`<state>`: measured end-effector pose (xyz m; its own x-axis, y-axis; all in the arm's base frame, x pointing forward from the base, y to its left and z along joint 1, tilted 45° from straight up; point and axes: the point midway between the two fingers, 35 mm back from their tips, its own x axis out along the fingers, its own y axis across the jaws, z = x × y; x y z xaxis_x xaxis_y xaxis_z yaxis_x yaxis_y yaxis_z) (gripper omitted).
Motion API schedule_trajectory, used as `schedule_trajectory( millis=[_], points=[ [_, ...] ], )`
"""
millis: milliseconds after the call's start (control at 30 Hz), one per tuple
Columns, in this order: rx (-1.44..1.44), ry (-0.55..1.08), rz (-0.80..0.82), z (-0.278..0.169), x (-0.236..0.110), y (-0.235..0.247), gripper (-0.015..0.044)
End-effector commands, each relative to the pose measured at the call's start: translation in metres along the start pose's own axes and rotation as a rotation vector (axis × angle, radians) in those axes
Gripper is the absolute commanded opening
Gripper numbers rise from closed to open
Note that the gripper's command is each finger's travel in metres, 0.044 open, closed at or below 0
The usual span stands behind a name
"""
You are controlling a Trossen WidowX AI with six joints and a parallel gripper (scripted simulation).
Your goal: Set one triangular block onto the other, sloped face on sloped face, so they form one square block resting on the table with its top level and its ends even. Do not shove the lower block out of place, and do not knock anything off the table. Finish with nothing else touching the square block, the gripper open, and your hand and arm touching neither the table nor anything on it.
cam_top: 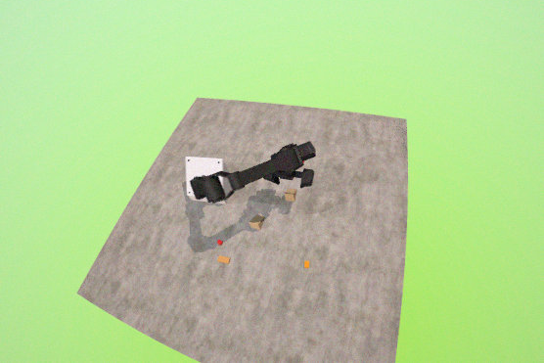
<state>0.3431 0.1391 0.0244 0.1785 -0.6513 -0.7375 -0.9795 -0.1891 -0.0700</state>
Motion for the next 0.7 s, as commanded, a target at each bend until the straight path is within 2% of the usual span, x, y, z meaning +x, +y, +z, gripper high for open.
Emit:
schedule_trajectory(
  millis=[0,667],
  points=[
    [-0.058,0.03,-0.009,-0.001,0.002,-0.001,0.044],
    [-0.059,0.029,-0.009,0.001,0.024,-0.002,0.044]
  ],
)
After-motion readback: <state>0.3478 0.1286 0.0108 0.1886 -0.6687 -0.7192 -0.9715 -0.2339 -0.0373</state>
